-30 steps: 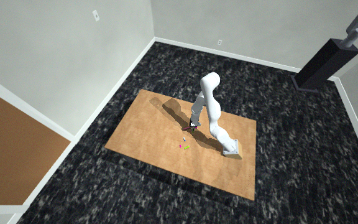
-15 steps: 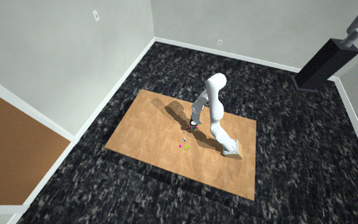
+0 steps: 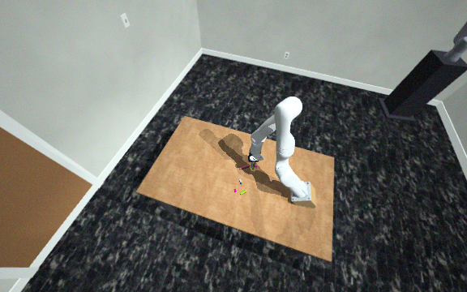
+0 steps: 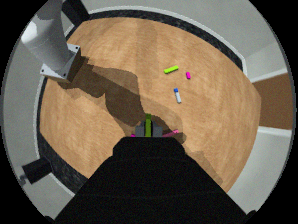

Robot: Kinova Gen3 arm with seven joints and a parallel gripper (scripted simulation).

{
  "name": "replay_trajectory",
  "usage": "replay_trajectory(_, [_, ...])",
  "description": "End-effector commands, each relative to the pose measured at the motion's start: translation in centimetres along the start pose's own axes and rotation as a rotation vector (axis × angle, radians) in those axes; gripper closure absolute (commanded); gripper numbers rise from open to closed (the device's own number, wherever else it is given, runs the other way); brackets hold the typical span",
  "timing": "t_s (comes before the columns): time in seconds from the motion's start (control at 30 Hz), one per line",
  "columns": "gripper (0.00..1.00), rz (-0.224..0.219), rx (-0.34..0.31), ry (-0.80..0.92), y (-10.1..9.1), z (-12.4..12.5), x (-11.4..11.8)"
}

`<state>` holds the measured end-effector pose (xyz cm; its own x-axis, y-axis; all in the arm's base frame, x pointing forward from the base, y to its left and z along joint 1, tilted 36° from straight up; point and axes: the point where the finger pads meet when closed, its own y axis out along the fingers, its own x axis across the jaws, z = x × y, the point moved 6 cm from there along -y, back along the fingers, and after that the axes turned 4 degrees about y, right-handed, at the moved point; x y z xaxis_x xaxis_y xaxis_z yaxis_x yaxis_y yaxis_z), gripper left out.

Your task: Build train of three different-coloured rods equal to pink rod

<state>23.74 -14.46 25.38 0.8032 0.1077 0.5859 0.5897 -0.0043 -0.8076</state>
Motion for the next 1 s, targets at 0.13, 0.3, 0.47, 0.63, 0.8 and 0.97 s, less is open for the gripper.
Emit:
replay_trajectory(0.13, [0.76,-0.005,-0.009,0.012,-0.6,-0.4,-0.1])
replay_trajectory(0.3, [0.76,-0.005,-0.009,0.012,-0.7,-0.4,-0.1])
replay_trajectory(0.47, [0.76,-0.005,-0.009,0.012,-0.7,-0.4,-0.1])
replay_trajectory(0.63, [0.76,-0.005,-0.009,0.012,-0.7,-0.4,-0.1])
replay_trajectory(0.8, [0.76,-0.005,-0.011,-0.011,-0.7,-0.3,0.7])
replay_trajectory(0.97, [0.76,-0.004,-0.017,-0.078,-0.8,0.2,2.9])
